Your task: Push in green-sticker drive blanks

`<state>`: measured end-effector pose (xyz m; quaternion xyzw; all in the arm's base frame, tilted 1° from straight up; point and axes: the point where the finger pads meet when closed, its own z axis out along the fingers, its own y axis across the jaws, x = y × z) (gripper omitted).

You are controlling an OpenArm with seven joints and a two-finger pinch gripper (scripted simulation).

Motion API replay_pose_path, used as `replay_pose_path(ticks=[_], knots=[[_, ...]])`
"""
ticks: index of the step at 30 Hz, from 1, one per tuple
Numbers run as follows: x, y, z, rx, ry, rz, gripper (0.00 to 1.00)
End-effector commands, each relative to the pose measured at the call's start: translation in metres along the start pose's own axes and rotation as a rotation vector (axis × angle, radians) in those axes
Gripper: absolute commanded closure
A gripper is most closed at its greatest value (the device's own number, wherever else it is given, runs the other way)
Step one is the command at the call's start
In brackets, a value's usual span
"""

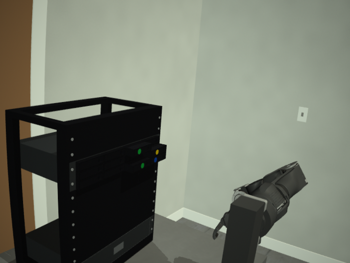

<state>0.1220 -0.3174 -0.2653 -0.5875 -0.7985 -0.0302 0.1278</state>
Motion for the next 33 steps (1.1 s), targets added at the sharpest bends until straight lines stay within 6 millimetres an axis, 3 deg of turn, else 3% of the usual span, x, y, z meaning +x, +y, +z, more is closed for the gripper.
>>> replay_pose_path(ticks=[1,21,33], knots=[[0.0,0.0,-0.001,-0.002,-0.002,0.0,0.0],[0.005,0.018,-0.002,-0.04,-0.008,-0.042,0.0],[0.03,0.071,-0.008,-0.168,-0.016,-0.18,0.0]])
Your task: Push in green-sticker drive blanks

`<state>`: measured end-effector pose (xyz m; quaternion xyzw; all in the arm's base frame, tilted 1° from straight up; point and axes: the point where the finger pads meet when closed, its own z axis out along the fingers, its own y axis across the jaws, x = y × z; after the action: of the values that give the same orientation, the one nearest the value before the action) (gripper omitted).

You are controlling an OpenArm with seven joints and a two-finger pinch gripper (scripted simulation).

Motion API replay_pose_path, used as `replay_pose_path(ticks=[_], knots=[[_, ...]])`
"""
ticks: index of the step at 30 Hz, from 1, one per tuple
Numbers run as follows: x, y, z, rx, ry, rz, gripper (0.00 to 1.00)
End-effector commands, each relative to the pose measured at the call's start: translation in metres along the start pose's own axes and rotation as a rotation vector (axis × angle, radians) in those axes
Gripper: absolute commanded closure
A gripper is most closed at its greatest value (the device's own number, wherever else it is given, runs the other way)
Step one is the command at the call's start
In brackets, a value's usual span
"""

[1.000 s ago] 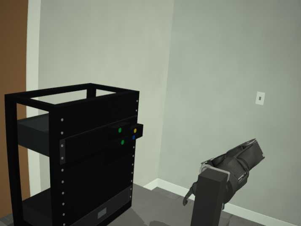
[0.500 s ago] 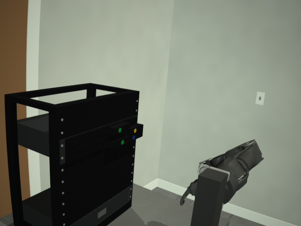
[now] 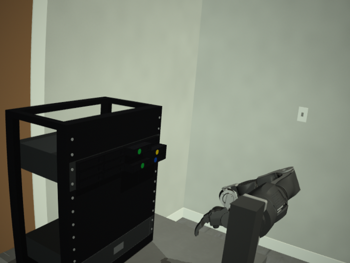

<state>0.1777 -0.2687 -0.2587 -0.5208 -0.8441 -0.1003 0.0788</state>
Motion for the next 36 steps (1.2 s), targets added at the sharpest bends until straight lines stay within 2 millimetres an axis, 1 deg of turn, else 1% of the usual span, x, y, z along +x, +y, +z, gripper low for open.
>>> replay_pose_path(ticks=[1,3,5,13,20,22,26,29,32,36], knots=[[0.0,0.01,-0.002,-0.034,-0.014,-0.015,0.0],[0.005,0.024,-0.003,-0.071,-0.015,-0.045,0.0],[0.005,0.024,-0.003,-0.071,-0.015,-0.045,0.0],[0.032,0.081,-0.013,-0.251,-0.015,-0.164,0.0],[0.058,0.129,-0.036,-0.471,-0.02,-0.234,0.0],[0.058,0.129,-0.036,-0.471,-0.02,-0.234,0.0],[0.07,0.15,-0.056,-0.611,-0.028,-0.256,0.0],[0.076,0.163,-0.074,-0.719,-0.042,-0.255,0.0],[0.079,0.171,-0.094,-0.825,-0.062,-0.243,0.0],[0.077,0.176,-0.12,-0.961,-0.1,-0.211,0.0]])
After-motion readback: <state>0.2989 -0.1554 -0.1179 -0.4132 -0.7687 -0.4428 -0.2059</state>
